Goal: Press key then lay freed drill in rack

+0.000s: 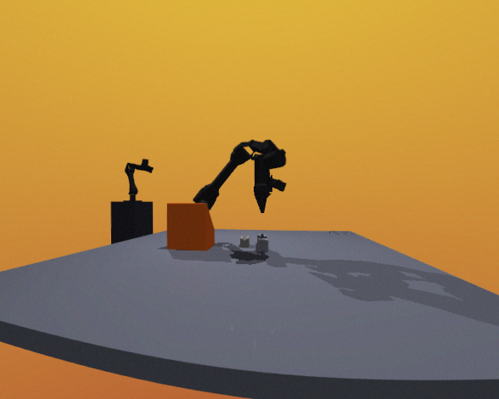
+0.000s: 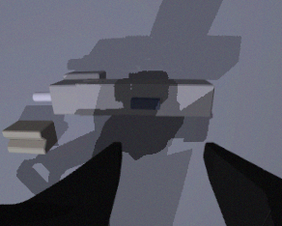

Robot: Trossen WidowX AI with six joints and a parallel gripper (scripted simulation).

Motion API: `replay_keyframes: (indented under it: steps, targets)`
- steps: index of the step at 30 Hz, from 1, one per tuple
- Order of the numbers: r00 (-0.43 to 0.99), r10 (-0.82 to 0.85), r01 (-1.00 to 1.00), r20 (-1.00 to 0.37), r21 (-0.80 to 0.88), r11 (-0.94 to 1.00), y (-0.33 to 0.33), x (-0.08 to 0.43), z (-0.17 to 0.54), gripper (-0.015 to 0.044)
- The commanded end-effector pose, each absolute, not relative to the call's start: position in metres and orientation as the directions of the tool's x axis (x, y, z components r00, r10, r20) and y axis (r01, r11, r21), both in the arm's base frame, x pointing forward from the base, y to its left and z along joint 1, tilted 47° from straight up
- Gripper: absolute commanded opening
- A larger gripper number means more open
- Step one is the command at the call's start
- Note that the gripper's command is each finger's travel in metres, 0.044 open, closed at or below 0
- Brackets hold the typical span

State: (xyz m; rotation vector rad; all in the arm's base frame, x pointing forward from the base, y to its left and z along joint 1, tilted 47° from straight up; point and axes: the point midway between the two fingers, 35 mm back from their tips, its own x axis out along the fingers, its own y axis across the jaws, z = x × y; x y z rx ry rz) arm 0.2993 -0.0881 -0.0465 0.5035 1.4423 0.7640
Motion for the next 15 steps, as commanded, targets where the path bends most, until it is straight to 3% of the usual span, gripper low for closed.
replay_keyframes:
  steps: [1,3,6,11,15]
  targets:
    - [-0.046,0.723,-0.17,-0.689,0.718,0.674,-0.096,0.302,-0.037,0.0315]
    - [-0.027,0.718,-0.245,-0.696,0.701,0.67,-0.084,0.304,-0.039,0.0367]
    - [-0.027,0.706,-0.575,-0.707,0.589,0.567,-0.037,0.309,-0.029,0.044]
    - [-0.032,0.712,-0.958,-0.701,0.225,0.178,0.045,0.294,-0.011,0.044]
    - [-0.048,0.731,-0.988,-0.68,-0.075,-0.134,0.094,0.27,-0.001,0.044]
